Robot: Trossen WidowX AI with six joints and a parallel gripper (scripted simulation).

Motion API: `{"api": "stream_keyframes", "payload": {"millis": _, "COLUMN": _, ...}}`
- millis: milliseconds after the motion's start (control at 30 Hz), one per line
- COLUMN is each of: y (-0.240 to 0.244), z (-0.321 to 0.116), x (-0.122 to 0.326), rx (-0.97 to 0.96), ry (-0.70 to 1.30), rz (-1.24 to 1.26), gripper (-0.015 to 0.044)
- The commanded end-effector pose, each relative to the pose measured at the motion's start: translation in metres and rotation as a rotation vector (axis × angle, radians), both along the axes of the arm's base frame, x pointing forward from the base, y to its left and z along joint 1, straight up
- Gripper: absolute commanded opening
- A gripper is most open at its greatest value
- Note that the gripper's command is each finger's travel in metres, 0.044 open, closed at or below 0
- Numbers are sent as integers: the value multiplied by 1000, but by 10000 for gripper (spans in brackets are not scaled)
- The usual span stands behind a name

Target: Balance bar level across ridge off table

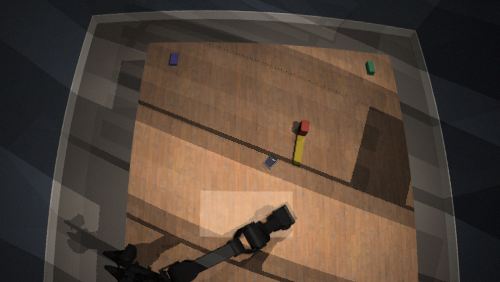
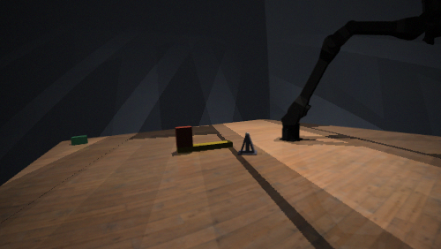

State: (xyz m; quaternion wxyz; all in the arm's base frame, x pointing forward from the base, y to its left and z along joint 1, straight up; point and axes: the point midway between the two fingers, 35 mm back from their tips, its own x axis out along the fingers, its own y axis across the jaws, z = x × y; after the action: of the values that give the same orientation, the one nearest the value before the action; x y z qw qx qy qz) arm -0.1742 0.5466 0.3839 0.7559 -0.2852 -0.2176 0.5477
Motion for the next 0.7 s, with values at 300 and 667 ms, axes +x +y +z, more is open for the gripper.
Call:
{"api": "stream_keyframes", "payload": {"millis": 300, "y": 19, "z": -20, "x": 91, "rx": -178, "ry": -213, "rz": -101, "gripper": 315}}
{"api": "stream_keyframes", "payload": {"millis": 667, "y": 20, "z": -34, "x": 179, "rx": -347, "ry": -368, "rz": -194, "gripper": 315}}
